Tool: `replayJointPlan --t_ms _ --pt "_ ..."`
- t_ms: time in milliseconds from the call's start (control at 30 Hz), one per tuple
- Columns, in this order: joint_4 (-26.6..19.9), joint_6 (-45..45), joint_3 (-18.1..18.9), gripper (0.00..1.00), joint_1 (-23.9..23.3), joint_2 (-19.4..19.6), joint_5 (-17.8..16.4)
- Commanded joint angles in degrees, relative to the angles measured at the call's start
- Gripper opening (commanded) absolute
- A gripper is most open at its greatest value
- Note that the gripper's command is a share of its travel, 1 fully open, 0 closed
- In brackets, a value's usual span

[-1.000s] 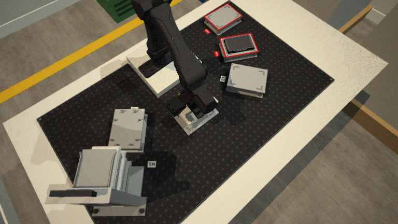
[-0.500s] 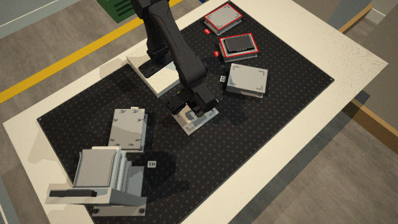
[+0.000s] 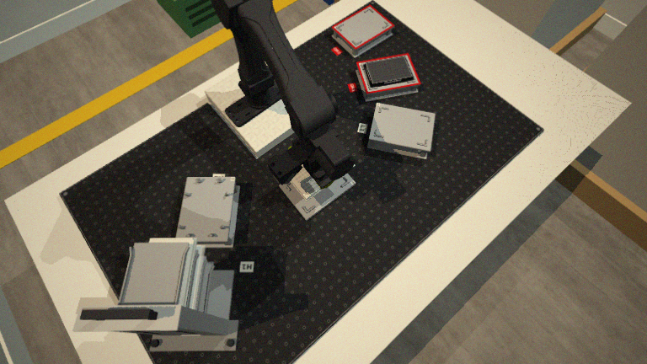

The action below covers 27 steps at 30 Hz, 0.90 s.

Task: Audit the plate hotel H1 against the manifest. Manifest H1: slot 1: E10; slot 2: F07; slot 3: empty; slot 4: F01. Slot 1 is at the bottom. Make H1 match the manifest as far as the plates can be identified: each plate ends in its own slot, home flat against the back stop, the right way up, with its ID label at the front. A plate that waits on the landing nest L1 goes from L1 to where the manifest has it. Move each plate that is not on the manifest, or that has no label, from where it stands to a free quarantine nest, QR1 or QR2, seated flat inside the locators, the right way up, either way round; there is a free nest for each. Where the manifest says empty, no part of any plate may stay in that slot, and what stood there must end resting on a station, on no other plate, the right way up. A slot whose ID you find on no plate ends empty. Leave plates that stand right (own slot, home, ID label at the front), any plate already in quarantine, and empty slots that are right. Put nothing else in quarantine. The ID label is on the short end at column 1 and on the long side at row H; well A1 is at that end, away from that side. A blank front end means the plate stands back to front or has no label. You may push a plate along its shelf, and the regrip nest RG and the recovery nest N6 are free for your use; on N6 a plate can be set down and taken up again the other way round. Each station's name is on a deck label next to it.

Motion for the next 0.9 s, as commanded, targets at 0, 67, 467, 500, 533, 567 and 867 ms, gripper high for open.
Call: replayJointPlan --t_ms 0,67,467,500,533,567,867 --pt "-1.4 0.1 1.0 0.86 0.0 -0.5 0.0" --pt "-2.6 0.1 1.9 0.86 0.1 -0.8 0.0" --pt "-9.8 0.2 7.8 0.86 0.1 -2.2 0.0" --pt "-9.8 0.2 7.8 0.86 0.1 -2.2 0.0" --pt "-9.8 0.2 7.8 0.86 0.1 -2.2 0.0" --pt "-10.4 0.2 8.3 0.86 0.2 -2.2 0.0" --pt "-15.8 0.2 13.3 0.86 0.2 -2.6 0.0"
